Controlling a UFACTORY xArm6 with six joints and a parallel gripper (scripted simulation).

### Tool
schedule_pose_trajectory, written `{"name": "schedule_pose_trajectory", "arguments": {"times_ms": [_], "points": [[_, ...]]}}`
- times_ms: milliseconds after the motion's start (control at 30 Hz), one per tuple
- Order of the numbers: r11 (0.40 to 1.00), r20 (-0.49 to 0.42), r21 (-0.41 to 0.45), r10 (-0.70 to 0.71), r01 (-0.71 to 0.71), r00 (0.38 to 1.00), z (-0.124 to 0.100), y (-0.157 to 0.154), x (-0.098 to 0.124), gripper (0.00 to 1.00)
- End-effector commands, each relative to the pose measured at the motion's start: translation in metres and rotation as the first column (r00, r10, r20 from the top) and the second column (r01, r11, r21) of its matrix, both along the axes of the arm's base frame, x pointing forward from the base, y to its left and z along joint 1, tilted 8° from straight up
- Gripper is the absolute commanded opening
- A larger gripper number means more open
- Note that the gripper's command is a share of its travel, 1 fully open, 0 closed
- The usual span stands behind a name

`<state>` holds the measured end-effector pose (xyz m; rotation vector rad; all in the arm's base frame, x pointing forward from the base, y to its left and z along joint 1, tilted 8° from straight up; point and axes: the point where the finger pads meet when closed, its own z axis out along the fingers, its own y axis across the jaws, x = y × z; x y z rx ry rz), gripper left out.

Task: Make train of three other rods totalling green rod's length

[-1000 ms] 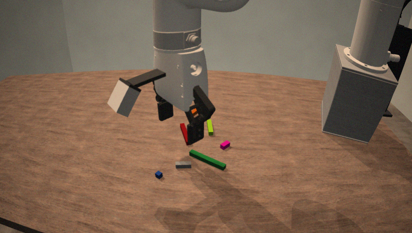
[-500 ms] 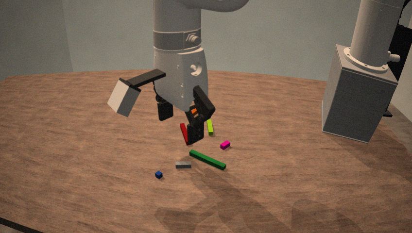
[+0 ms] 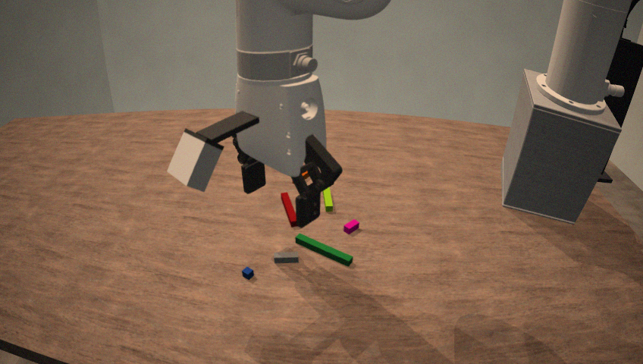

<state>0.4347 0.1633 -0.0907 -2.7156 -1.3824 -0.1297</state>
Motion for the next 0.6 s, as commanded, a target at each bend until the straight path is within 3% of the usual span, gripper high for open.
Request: {"name": "schedule_pose_trajectory", "arguments": {"times_ms": [0, 300, 367, 400, 567], "points": [[0.986, 0.025, -0.002, 0.165, -0.165, 0.986, 0.002, 0.009, 0.002, 1.00], [0.906, 0.054, -0.022, 0.423, -0.422, 0.905, 0.004, 0.023, 0.001, 1.00], [0.906, 0.054, -0.022, 0.423, -0.422, 0.905, 0.004, 0.023, 0.001, 1.00], [0.869, 0.062, -0.030, 0.494, -0.493, 0.867, 0.005, 0.027, 0.001, 1.00], [0.795, 0.073, -0.044, 0.606, -0.605, 0.792, 0.006, 0.034, 0.000, 1.00]]}}
